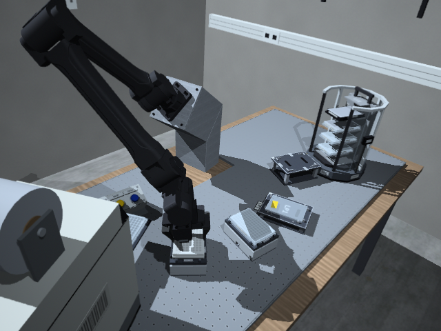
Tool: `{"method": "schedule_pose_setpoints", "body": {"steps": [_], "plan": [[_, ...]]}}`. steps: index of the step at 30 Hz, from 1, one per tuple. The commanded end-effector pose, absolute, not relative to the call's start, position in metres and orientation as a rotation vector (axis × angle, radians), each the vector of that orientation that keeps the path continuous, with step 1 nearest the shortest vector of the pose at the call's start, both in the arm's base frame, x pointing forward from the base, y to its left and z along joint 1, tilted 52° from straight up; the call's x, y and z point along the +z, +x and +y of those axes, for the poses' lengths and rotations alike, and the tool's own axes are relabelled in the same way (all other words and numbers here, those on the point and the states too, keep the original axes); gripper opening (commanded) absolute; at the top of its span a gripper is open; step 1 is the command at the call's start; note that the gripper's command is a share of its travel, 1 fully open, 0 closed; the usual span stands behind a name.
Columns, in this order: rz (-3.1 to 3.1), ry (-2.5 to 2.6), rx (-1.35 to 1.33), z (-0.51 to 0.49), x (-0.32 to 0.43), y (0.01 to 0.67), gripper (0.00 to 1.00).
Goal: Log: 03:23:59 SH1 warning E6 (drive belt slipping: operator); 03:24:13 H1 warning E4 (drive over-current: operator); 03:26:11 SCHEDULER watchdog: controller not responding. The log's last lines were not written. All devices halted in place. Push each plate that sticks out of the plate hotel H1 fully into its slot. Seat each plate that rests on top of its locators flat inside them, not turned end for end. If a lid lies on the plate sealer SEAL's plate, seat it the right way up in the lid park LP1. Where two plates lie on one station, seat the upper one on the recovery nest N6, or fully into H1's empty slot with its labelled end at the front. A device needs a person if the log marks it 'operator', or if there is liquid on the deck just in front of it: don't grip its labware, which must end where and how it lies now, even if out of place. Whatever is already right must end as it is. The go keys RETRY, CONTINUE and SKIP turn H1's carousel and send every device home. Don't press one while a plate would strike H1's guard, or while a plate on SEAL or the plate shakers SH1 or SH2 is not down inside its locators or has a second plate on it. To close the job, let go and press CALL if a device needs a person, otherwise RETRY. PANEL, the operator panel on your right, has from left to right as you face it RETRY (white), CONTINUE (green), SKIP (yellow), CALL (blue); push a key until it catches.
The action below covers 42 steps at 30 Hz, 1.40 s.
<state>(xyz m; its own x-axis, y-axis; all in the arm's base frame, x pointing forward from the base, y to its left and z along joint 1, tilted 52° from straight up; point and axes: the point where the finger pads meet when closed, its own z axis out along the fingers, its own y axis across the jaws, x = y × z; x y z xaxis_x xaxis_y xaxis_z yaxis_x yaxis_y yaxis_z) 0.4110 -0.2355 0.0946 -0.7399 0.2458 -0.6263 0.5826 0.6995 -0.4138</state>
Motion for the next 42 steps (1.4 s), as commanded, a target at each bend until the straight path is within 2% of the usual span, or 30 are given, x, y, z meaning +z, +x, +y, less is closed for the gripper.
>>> {"method": "schedule_pose_setpoints", "body": {"steps": [1, 42], "plan": [[2.355, 0.633, -0.831, -0.2417, 0.0965, 0.4158, 0.84], [2.353, 0.637, -0.832, -0.2478, 0.0942, 0.4188, 0.84]]}}
